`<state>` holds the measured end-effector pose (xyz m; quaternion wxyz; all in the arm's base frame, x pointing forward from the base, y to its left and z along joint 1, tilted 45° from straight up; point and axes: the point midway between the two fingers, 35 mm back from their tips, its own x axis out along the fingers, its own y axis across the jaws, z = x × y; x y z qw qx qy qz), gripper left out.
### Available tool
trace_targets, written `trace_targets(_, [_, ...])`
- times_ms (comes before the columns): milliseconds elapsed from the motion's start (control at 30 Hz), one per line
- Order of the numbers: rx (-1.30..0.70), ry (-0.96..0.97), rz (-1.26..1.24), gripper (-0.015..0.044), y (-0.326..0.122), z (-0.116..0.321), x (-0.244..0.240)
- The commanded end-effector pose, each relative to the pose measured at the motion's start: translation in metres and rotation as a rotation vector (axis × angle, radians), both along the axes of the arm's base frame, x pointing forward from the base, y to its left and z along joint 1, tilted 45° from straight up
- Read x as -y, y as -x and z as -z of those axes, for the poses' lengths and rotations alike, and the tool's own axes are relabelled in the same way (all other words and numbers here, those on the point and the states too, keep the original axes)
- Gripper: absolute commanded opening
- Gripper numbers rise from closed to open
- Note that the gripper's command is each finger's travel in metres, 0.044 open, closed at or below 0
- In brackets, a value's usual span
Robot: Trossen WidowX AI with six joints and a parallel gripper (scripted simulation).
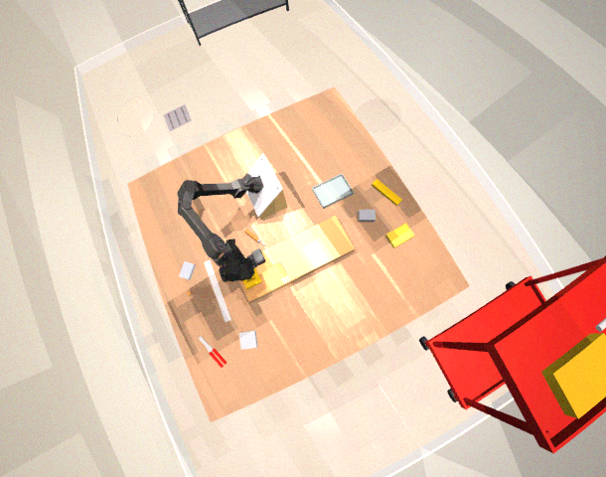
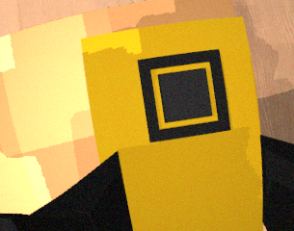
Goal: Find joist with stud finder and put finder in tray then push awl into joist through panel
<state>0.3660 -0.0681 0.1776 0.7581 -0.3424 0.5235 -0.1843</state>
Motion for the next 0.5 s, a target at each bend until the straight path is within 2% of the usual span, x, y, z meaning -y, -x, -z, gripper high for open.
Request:
trace_targets(0, [0.002,-0.004,-0.01,0.0,-0.002,0.005,0.003])
trace_targets(467, [0.003,-0.001,-0.01,0.0,-0.004,0.021,0.021])
